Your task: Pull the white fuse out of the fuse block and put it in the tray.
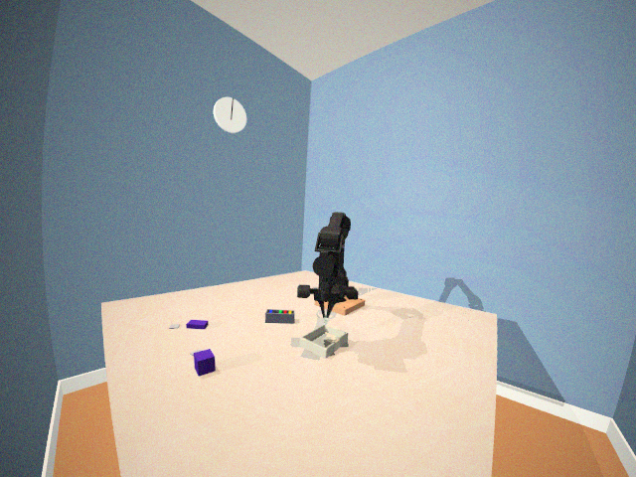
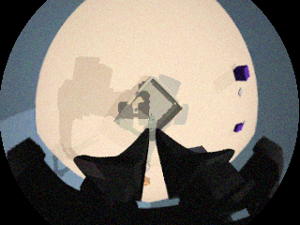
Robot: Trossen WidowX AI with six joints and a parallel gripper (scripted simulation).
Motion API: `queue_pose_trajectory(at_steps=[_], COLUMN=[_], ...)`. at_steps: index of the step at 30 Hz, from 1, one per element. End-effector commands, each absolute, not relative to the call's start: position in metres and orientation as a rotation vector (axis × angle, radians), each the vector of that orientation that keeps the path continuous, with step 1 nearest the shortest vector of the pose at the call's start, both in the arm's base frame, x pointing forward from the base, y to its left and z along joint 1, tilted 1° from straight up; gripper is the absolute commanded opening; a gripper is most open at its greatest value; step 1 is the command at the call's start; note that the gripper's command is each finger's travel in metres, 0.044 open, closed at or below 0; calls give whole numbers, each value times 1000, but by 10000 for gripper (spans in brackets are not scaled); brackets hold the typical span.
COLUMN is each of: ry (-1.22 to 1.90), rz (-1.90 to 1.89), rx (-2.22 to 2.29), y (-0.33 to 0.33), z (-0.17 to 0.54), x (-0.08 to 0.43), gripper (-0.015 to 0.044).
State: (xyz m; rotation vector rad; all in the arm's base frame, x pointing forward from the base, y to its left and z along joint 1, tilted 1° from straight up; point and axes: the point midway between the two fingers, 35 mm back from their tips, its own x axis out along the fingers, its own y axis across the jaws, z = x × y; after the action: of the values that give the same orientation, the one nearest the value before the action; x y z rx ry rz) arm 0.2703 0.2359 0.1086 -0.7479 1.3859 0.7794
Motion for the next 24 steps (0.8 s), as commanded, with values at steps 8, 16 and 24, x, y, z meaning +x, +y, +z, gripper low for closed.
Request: queue_pose_trajectory(at_steps=[8,16,24], ry=[1392,1392,1389], rz=[777,777,779], rx=[-742,-742,-748], y=[237,238,237], z=[90,78,76], x=[270,270,270], gripper=[0,0,79])
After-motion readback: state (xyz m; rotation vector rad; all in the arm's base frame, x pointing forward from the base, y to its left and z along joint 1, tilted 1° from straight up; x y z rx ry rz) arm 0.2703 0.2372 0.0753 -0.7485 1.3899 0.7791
